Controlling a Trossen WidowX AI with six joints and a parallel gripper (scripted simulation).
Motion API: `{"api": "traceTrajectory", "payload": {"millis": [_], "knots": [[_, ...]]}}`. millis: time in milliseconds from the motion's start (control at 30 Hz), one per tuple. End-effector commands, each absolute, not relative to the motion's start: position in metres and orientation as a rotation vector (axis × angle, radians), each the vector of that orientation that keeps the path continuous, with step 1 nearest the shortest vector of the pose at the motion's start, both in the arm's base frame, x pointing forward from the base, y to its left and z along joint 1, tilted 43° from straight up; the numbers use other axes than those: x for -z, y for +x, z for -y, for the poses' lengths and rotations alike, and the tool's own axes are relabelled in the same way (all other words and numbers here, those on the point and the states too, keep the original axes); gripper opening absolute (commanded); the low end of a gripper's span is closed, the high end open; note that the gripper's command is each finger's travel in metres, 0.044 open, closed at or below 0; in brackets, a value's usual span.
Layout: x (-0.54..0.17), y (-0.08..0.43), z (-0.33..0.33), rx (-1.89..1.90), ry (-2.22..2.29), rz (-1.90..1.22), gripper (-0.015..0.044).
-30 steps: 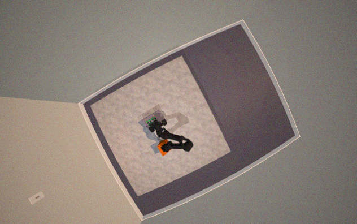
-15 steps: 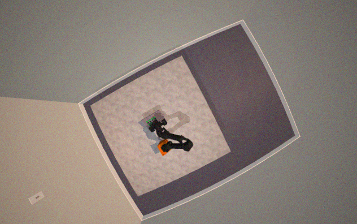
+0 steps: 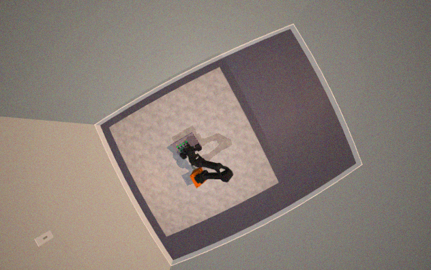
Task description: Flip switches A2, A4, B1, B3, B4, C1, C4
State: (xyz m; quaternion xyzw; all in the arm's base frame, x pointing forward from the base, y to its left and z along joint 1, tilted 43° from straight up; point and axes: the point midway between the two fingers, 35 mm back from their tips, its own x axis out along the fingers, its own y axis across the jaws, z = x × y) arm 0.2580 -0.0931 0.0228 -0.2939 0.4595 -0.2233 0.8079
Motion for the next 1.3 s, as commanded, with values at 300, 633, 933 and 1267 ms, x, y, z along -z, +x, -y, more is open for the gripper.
{"api": "traceTrajectory", "payload": {"millis": [300, 633, 933, 1267], "knots": [[-0.019, 0.257, 0.094, 0.469, -0.635, -0.994, 0.0], [-0.056, 0.233, 0.055, 0.475, -0.624, -1.02, 0.0], [-0.059, 0.229, 0.05, 0.476, -0.626, -1.022, 0.0], [0.013, 0.203, -0.003, 0.472, -0.62, -1.026, 0.0]]}}
